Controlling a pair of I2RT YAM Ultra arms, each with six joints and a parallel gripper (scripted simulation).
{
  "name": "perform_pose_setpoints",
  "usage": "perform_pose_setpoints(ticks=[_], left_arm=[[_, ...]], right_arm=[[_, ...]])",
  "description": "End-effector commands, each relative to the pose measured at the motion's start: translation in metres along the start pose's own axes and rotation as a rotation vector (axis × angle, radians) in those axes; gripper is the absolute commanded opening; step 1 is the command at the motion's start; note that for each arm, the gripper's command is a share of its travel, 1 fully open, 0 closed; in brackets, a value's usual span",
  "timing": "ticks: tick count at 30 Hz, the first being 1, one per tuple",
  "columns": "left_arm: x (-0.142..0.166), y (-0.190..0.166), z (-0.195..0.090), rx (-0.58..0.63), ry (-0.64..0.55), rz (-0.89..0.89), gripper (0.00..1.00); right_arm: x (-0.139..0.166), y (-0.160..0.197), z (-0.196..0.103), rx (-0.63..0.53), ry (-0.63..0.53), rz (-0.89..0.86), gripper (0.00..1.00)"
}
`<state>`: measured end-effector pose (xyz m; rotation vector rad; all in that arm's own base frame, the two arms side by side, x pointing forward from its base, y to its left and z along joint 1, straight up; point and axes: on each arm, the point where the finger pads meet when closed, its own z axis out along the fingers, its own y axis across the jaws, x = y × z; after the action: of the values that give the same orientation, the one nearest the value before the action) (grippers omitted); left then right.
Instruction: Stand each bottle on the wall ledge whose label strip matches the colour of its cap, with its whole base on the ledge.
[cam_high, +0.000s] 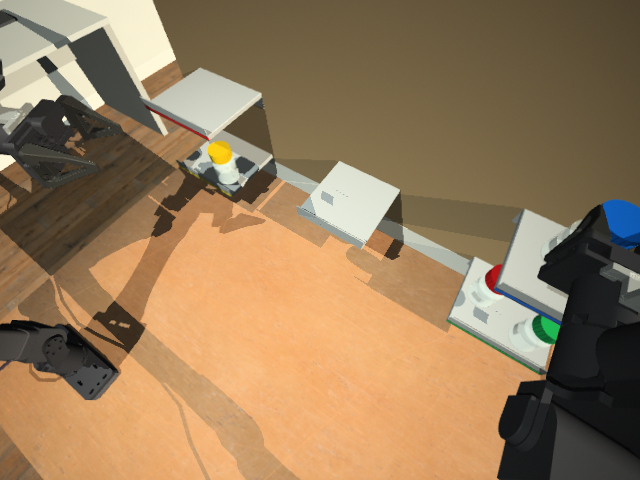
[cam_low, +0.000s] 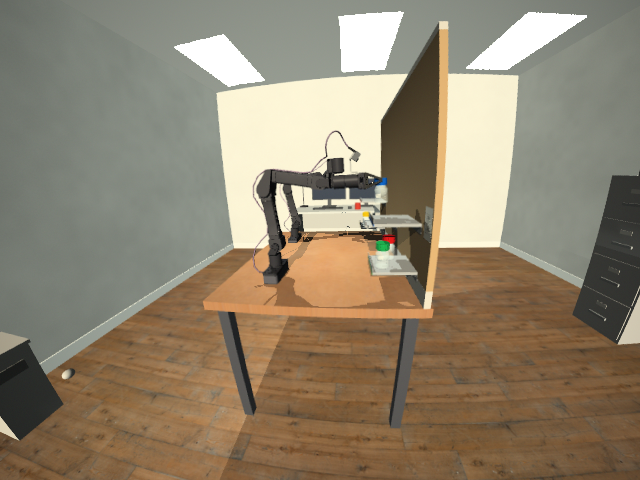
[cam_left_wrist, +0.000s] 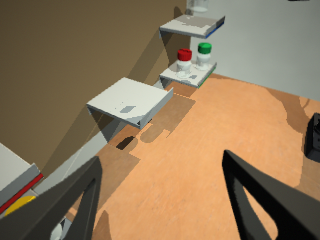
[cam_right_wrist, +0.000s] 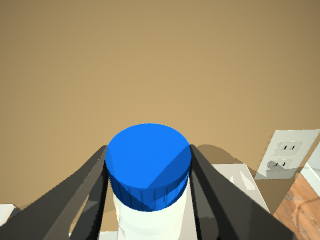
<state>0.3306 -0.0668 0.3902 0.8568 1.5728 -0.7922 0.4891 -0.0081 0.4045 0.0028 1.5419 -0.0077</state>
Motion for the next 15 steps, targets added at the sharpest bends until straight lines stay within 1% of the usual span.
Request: perform_pose_setpoints(ticks=[1, 2, 4, 6, 7, 9, 10, 11, 12, 15], left_arm=[[-0.008, -0.005, -0.003, 0.017, -0.012, 0.011, 0.87], [-0.008, -0.005, -0.003, 0.017, -0.012, 0.011, 0.87], [-0.008, -0.005, -0.003, 0.017, -0.012, 0.011, 0.87], [-0.008, -0.005, -0.003, 0.017, -0.012, 0.011, 0.87], [-0.008, -0.005, -0.003, 0.017, -0.012, 0.011, 0.87], [-0.008, -0.005, -0.003, 0.017, -0.012, 0.011, 0.87], [-0.008, -0.005, -0.003, 0.017, -0.012, 0.011, 0.87], [-0.008, -0.005, -0.003, 0.017, -0.012, 0.011, 0.87], [-0.008, -0.005, -0.003, 0.017, -0.012, 0.011, 0.87], [-0.008, -0.005, -0.003, 0.017, -0.012, 0.011, 0.87]], right_arm=[[-0.011, 0.002, 0.0, 0.004, -0.101, -0.009, 0.49], [-0.003, 0.002, 0.001, 0.003, -0.073, -0.009, 0.49], [-0.003, 0.002, 0.001, 0.003, -0.073, -0.009, 0.49], [0.005, 0.004, 0.0, -0.007, -0.038, -0.008, 0.49], [0.0, 0.004, -0.001, -0.007, -0.048, -0.008, 0.49], [0.0, 0.004, -0.001, -0.007, -0.048, -0.008, 0.49], [-0.005, 0.004, -0.001, -0.006, -0.073, -0.008, 0.49], [0.005, 0.004, 0.0, -0.007, -0.055, -0.008, 0.49], [0.007, 0.005, 0.0, -0.007, -0.051, -0.008, 0.49], [0.003, 0.004, 0.0, -0.007, -0.06, -0.008, 0.49]])
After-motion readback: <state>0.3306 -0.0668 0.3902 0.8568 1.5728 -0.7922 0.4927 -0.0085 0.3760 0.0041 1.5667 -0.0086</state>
